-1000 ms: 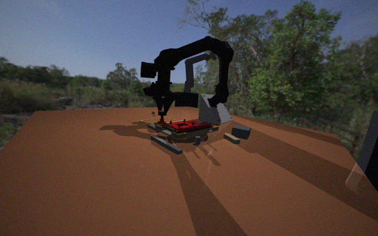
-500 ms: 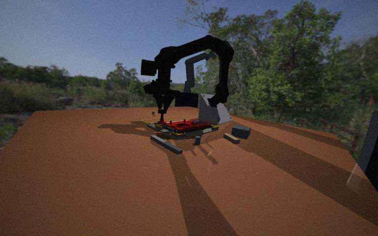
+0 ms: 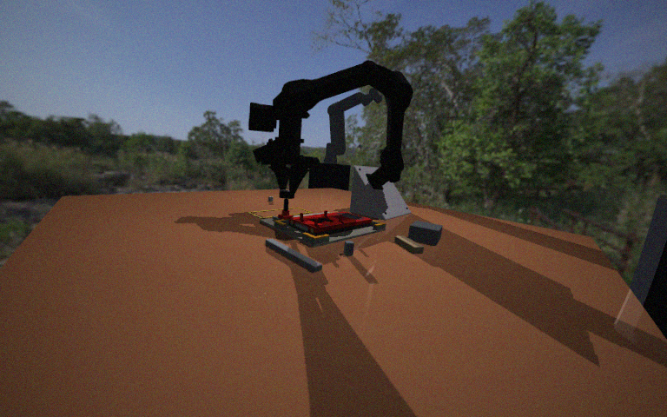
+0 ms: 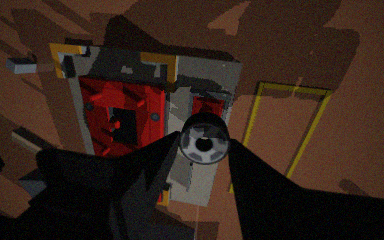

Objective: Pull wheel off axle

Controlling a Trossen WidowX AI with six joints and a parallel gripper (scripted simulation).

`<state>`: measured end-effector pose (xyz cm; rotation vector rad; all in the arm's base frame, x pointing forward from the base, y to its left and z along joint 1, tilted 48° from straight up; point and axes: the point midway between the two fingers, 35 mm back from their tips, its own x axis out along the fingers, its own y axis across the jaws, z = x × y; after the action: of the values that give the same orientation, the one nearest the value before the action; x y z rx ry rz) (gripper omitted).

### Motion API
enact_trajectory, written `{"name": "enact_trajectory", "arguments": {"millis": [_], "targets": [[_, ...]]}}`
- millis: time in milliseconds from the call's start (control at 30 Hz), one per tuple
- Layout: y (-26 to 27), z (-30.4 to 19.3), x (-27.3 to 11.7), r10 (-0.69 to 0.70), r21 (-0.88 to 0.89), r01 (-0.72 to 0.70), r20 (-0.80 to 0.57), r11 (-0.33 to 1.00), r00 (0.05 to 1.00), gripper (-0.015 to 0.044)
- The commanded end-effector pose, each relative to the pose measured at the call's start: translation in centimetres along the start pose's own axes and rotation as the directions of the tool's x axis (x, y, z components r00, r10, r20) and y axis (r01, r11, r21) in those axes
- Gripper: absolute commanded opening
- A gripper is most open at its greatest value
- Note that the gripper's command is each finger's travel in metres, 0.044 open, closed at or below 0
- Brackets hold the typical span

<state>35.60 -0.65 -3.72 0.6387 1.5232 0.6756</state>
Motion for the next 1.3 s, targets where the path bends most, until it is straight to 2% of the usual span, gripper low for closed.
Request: {"name": "enact_trajectory", "arguments": {"millis": [0, 133, 267, 733, 867, 1267], "targets": [[-0.1, 0.1, -1.3, -0.005, -0.005, 0.005, 0.005, 1.000, 1.000, 0.0000], [0.1, -0.1, -3.3, -0.005, -0.004, 0.005, 0.005, 1.000, 1.000, 0.0000], [-0.4, -0.2, -2.7, -0.003, 0.002, 0.003, 0.003, 1.000, 1.000, 0.0000], [-9.4, -4.7, -3.6, -0.013, -0.002, 0.013, 0.005, 1.000, 1.000, 0.0000], [-10.3, -5.3, -3.6, -0.012, -0.003, 0.012, 0.004, 1.000, 1.000, 0.0000], [-10.3, -5.1, -0.5, -0.012, -0.003, 0.012, 0.005, 1.000, 1.000, 0.0000]]}}
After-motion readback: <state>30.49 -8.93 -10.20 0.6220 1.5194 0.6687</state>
